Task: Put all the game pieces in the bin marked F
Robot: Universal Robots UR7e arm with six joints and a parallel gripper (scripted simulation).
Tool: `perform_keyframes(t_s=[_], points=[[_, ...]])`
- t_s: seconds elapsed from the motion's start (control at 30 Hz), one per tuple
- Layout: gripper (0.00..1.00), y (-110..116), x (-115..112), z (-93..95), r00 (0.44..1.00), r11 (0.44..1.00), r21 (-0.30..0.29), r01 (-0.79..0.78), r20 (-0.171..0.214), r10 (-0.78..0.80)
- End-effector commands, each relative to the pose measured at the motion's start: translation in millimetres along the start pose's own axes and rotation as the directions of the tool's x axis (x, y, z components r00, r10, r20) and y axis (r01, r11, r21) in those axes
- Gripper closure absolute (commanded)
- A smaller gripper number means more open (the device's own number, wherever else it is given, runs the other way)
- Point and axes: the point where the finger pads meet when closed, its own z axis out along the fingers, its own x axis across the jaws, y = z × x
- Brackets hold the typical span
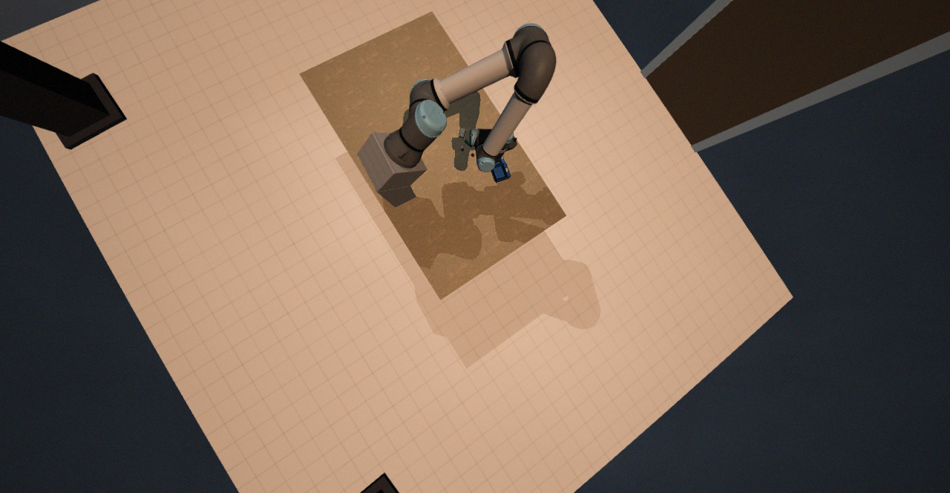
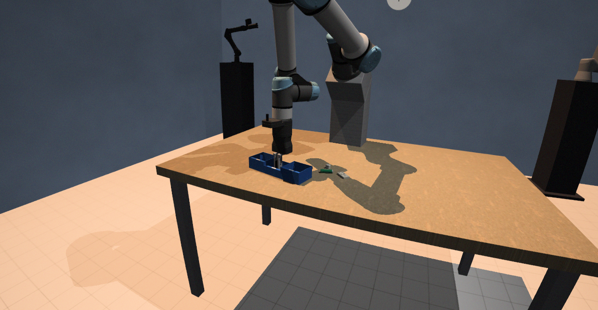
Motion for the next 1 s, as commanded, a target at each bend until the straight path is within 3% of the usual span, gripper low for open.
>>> perform_keyframes(t_s=[0.0,0.83,0.97], points=[[0.69,0,0,-0.3,1.000,1.000,0.001,0.000,0.000,0.000],[0.69,0,0,-30.2,1.000,1.000,0.001,0.000,0.000,0.000],[0.69,0,0,-46.2,1.000,1.000,0.001,0.000,0.000,0.000]])
